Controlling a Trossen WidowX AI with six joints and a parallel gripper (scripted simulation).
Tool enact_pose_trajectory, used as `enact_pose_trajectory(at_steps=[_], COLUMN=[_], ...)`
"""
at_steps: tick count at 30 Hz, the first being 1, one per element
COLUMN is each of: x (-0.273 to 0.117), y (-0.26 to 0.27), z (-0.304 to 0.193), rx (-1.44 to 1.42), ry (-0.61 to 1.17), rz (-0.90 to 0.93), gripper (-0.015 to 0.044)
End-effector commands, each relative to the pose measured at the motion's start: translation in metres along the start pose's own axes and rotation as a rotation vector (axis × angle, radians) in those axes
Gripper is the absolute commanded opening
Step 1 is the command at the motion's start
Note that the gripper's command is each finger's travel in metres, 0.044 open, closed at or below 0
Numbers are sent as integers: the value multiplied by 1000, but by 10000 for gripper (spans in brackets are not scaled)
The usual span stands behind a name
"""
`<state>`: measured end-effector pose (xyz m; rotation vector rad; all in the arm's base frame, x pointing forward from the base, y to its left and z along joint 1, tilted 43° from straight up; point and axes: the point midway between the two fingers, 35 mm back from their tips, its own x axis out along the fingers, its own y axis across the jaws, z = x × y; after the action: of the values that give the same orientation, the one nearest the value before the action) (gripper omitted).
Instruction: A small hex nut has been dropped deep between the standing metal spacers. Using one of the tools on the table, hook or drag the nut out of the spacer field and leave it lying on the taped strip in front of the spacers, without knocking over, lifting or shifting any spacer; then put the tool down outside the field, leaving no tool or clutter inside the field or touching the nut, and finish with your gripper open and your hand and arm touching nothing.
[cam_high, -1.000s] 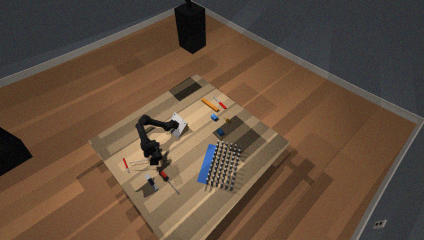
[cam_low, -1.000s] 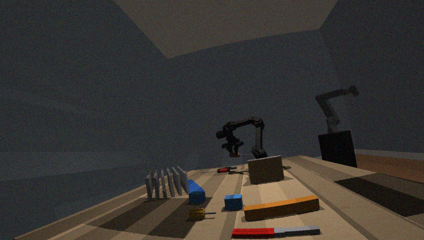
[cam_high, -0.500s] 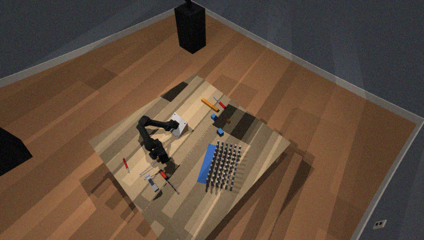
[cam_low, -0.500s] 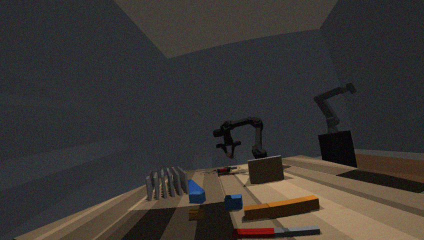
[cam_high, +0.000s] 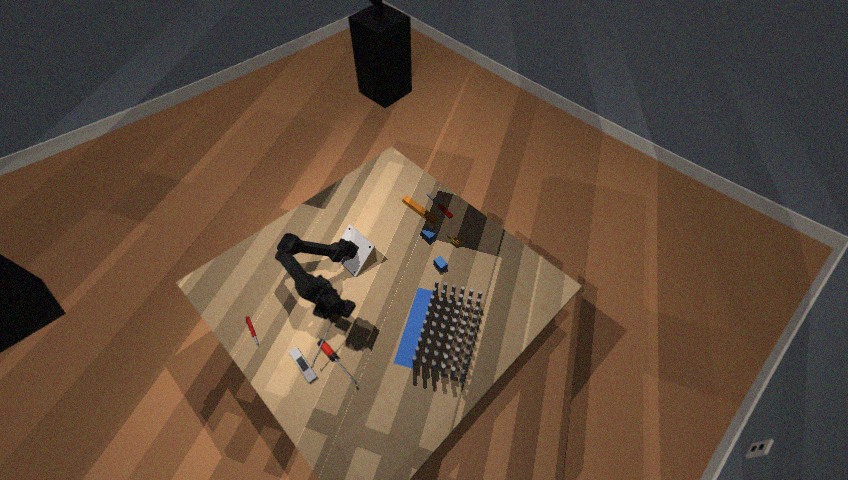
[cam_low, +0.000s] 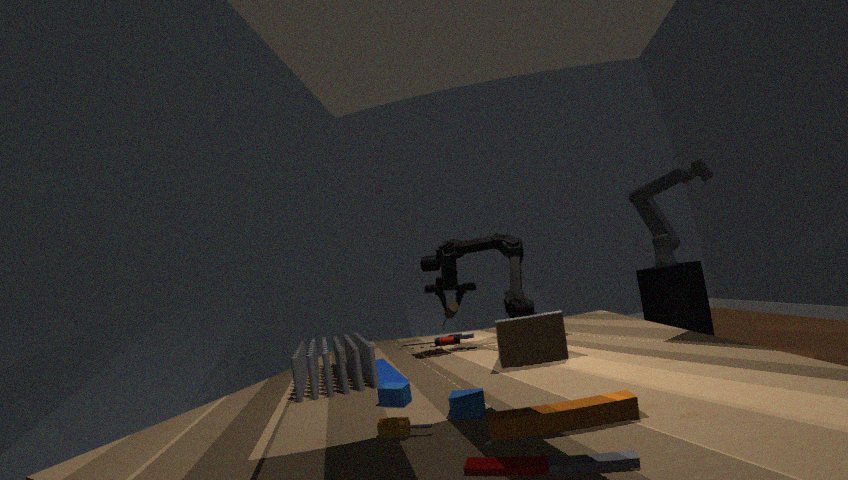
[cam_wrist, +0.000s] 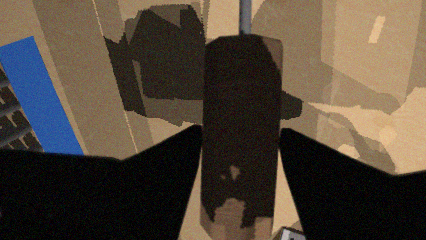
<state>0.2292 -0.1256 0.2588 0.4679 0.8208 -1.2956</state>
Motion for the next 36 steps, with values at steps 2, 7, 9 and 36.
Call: enact_pose_trajectory(at_steps=[2, 7, 9, 36], x=[-3, -6, -7, -30], y=[14, 25, 29, 74], z=[-13, -25, -30, -103], rx=[-184, -352, -419, -1324], ry=[29, 50, 57, 89], rz=[41, 77, 93, 330], gripper=[0, 0, 0, 0])
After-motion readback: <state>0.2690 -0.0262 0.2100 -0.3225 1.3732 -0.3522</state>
